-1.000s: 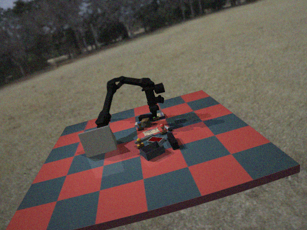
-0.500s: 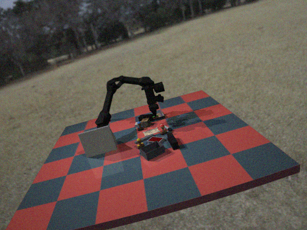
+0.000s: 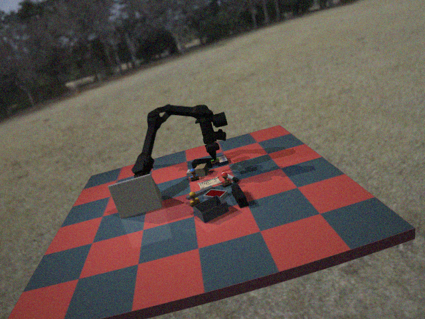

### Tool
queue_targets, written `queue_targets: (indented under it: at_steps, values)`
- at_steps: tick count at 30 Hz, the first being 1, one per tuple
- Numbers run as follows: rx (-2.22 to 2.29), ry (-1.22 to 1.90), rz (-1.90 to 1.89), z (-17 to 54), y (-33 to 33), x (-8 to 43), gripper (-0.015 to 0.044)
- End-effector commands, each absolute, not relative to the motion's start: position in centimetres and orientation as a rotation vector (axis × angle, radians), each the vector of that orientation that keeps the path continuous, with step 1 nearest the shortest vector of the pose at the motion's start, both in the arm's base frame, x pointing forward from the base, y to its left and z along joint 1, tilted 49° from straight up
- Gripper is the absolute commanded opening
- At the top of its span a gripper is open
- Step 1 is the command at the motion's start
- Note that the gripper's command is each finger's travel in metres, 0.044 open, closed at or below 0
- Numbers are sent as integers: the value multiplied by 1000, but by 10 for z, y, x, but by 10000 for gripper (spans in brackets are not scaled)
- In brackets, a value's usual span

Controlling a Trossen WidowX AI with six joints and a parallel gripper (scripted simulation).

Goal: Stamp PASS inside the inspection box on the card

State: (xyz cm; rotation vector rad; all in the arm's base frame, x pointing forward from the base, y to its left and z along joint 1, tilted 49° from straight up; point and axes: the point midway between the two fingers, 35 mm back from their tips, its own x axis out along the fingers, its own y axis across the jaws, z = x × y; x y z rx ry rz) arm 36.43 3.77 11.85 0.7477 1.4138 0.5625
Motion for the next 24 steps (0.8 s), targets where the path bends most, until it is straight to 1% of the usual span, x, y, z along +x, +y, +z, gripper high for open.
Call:
queue_targets:
  at_steps: [1, 24]
  values:
    - [741, 1414, 562, 120, 36, 364, 0]
    - [739, 1415, 560, 128, 28, 362, 0]
